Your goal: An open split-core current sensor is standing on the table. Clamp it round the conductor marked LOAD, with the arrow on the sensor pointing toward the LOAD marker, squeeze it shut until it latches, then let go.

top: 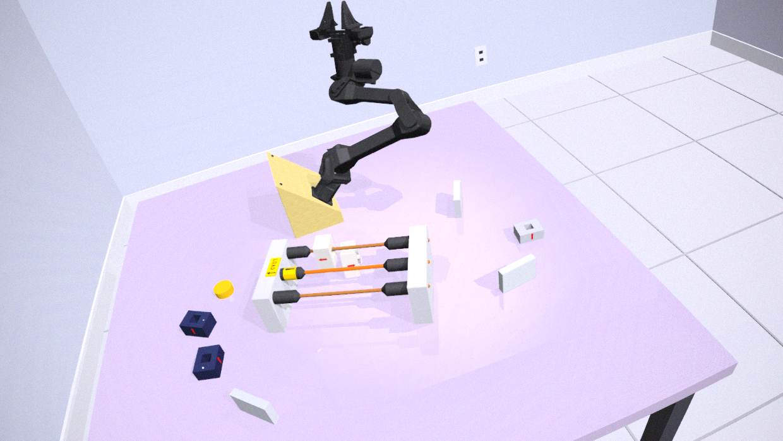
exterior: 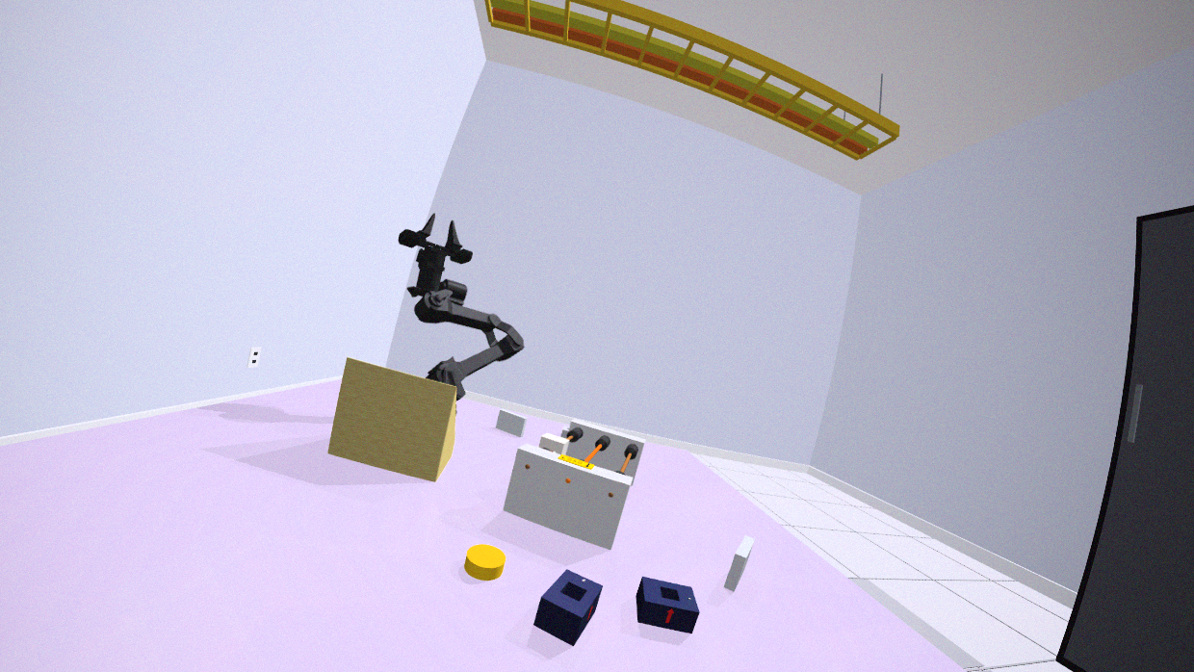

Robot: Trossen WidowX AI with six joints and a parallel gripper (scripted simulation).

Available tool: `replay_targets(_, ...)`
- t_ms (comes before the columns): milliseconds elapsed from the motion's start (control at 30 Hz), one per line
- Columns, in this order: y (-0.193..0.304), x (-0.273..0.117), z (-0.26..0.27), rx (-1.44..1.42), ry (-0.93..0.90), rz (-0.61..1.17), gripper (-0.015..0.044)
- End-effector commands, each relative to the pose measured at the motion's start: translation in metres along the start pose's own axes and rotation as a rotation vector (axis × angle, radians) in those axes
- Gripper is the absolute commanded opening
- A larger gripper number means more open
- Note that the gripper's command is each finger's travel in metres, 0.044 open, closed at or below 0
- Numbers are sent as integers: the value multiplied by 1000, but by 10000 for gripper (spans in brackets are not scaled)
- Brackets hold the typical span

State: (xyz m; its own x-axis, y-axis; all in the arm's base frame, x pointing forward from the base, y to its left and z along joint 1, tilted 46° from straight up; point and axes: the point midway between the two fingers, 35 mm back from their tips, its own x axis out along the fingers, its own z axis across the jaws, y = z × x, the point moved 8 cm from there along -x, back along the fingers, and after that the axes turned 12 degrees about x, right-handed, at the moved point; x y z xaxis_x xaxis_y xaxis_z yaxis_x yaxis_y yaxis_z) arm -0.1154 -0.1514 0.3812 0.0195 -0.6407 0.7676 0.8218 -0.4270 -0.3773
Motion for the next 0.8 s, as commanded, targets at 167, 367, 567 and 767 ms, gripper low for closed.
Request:
replay_targets(167, 23, 10, -1, 18, -14, 42, 402)
replay_targets(367, 69, 27, 3, 107, -18, 146, 440)
replay_targets(567, 124, 34, 19, 228, -21, 307, 440)
replay_targets(767, 172, 33, 51, 262, -62, 461, 440)
